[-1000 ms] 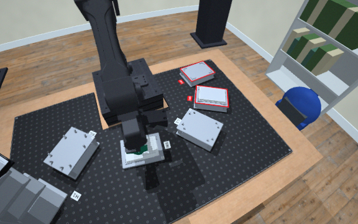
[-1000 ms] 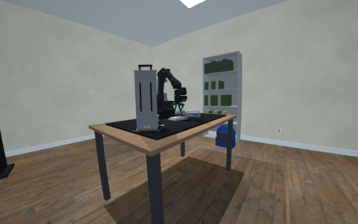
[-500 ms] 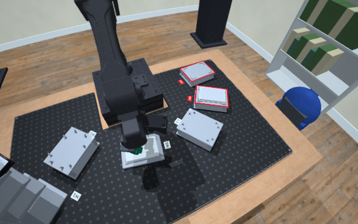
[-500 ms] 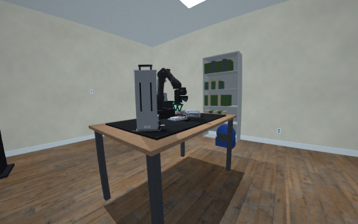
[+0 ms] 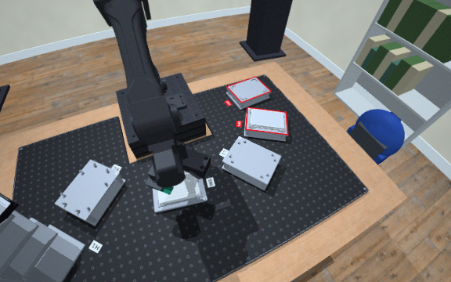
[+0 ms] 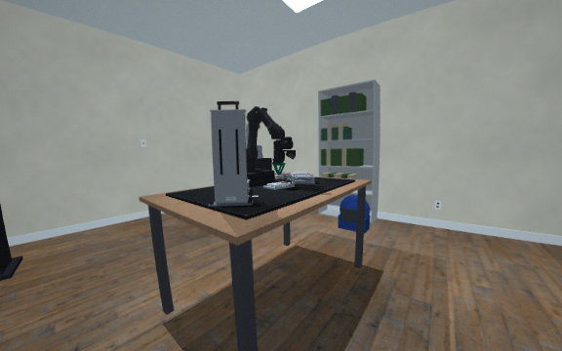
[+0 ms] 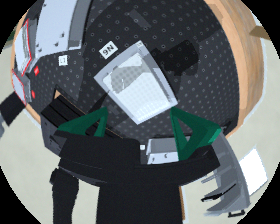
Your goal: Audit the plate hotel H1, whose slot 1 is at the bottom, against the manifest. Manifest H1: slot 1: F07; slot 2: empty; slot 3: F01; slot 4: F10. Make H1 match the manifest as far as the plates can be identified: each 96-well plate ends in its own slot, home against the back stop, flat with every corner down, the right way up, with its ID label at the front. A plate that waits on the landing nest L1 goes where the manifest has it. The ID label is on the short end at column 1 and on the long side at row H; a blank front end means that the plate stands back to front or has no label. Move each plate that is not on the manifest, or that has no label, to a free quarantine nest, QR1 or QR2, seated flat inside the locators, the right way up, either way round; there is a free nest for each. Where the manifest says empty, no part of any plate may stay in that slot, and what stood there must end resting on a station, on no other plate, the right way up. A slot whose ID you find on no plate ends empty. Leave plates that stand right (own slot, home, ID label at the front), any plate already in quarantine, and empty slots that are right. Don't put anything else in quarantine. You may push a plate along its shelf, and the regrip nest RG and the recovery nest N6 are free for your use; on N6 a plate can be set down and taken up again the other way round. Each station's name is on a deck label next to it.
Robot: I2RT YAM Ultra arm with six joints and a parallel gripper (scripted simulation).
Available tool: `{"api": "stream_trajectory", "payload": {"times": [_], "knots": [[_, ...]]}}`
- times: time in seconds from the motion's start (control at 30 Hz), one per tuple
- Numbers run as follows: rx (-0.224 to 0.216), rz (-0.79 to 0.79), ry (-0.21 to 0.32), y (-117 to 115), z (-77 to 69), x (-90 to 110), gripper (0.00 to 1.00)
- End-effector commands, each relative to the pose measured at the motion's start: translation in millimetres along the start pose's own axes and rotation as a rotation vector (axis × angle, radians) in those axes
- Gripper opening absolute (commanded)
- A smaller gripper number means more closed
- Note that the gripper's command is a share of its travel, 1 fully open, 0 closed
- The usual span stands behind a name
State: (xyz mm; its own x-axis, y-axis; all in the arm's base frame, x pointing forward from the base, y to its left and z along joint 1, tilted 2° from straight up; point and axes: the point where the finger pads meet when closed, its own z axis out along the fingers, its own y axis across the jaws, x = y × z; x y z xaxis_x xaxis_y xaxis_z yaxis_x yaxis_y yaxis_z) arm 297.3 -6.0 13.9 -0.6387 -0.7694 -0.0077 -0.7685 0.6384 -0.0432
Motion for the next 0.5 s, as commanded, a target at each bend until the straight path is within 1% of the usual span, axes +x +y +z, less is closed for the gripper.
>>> {"api": "stream_trajectory", "payload": {"times": [0.0, 0.43, 0.47], "knots": [[0.007, 0.08, -0.009, -1.4, -2.9, -1.6, 1.0], [0.006, 0.34, -0.01, -1.5, -2.9, -1.6, 1.0], [0.006, 0.34, -0.01, -1.5, -2.9, -1.6, 1.0]]}}
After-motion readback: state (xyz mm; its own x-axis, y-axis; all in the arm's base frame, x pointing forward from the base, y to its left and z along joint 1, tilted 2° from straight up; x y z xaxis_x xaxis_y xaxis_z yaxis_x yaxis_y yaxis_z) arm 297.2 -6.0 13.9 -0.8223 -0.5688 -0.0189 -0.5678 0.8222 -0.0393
